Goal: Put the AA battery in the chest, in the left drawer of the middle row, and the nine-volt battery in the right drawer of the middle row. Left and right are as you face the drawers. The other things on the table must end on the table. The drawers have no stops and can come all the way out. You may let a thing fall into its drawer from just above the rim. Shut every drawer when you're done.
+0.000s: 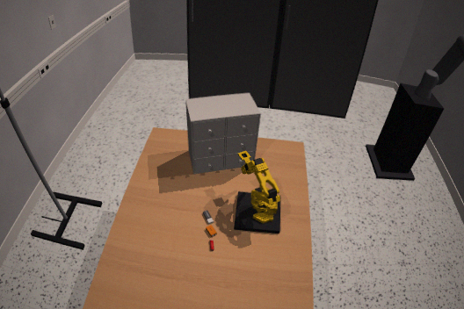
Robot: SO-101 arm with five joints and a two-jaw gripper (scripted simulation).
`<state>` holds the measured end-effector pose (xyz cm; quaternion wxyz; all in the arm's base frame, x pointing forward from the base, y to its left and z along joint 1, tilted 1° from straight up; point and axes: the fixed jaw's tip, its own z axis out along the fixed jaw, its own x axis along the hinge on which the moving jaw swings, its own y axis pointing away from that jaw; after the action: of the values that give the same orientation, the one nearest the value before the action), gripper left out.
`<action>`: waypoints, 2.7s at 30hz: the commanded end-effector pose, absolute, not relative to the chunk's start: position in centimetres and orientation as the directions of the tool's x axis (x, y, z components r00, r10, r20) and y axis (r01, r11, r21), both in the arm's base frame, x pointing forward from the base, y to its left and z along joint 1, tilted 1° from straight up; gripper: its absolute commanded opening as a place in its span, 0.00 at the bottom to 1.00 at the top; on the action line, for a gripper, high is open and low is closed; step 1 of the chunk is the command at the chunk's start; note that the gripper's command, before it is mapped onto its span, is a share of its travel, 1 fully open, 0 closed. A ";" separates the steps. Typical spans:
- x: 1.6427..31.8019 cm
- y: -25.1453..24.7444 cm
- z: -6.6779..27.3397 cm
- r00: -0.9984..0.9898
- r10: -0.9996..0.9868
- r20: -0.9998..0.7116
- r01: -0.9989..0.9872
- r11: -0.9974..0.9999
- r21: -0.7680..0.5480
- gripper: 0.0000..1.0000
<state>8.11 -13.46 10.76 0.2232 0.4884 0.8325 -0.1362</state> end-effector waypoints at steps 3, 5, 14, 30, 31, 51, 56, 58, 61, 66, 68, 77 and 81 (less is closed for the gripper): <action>7.5 -13.1 10.5 -0.432 0.757 -0.489 0.874 0.485 -0.022 0.50; 7.5 -13.1 10.5 -0.432 0.757 -0.489 0.874 0.485 -0.022 0.50; 8.4 -13.8 11.1 -0.382 0.757 -0.531 0.888 0.459 0.015 0.49; 13.3 -15.9 14.2 -0.118 0.744 -0.658 0.894 0.368 0.256 0.42; 13.6 -16.0 14.4 -0.098 0.743 -0.662 0.890 0.363 0.276 0.41; 20.3 -16.4 18.9 0.238 0.768 -0.594 0.696 0.292 0.656 0.33; 22.1 -16.0 20.2 0.309 0.790 -0.530 0.602 0.269 0.752 0.30; 22.8 -15.8 20.7 0.332 0.801 -0.499 0.561 0.257 0.787 0.29; 23.0 -15.7 20.8 0.338 0.803 -0.491 0.551 0.254 0.795 0.28; 23.0 -15.7 20.8 0.338 0.803 -0.491 0.551 0.254 0.795 0.27; 23.0 -15.7 20.8 0.338 0.803 -0.491 0.551 0.254 0.795 0.26; 23.0 -15.7 20.8 0.338 0.803 -0.491 0.551 0.254 0.795 0.21; 23.3 -16.4 20.2 0.348 0.799 -0.491 0.554 0.247 0.795 0.21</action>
<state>22.85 -15.83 20.62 0.5542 0.6006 0.5660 0.1085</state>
